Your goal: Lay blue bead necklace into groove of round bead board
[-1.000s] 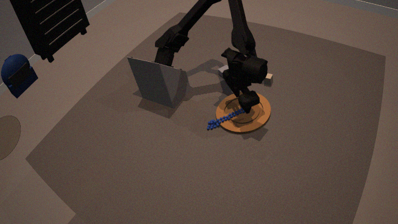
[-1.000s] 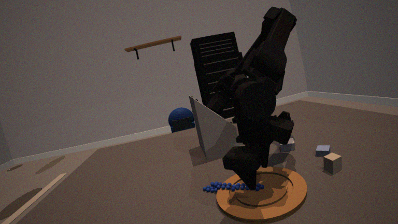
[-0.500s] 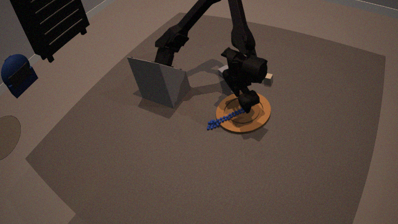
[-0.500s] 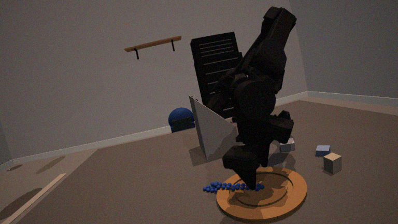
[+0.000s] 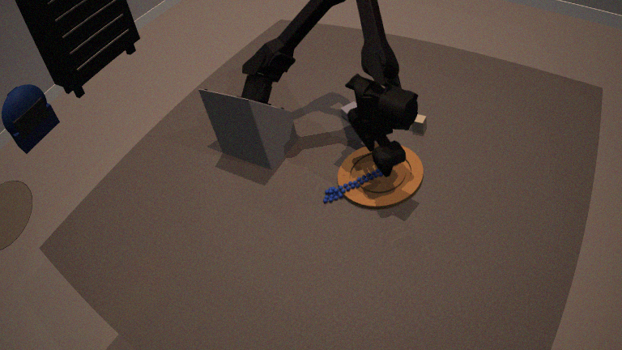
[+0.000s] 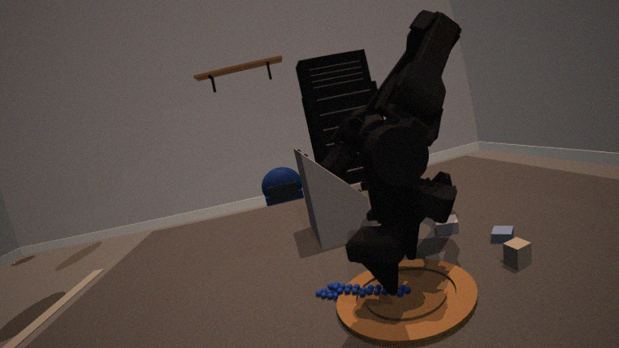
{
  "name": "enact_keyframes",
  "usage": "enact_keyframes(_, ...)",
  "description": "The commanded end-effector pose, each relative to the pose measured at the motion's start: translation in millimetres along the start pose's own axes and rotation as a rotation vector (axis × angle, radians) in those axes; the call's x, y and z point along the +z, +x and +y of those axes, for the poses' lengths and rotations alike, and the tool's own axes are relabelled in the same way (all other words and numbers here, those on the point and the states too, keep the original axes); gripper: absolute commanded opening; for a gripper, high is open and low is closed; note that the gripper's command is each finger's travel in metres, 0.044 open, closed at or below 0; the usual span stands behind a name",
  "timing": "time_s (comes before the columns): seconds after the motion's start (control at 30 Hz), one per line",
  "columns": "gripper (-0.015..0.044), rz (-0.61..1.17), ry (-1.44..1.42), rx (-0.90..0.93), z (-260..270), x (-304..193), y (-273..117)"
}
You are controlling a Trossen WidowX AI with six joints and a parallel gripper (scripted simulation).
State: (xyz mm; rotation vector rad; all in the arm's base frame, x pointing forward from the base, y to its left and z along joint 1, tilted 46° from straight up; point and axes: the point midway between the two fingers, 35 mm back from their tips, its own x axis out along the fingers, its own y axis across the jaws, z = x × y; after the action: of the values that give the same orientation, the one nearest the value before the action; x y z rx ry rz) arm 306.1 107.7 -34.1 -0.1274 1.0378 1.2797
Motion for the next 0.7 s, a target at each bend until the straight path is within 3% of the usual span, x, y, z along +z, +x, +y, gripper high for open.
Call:
enact_keyframes(0.0,0.0440,0.003,-0.002,-0.001,-0.2,-0.5,-0.5)
enact_keyframes(0.3,0.0440,0.003,-0.002,-0.001,-0.2,-0.5,-0.5)
enact_keyframes(0.47,0.0309,0.003,-0.115,-0.002,-3.5,4.7,-13.6)
enact_keyframes(0.67,0.0151,0.003,-0.115,-0.001,-3.5,4.8,-2.3)
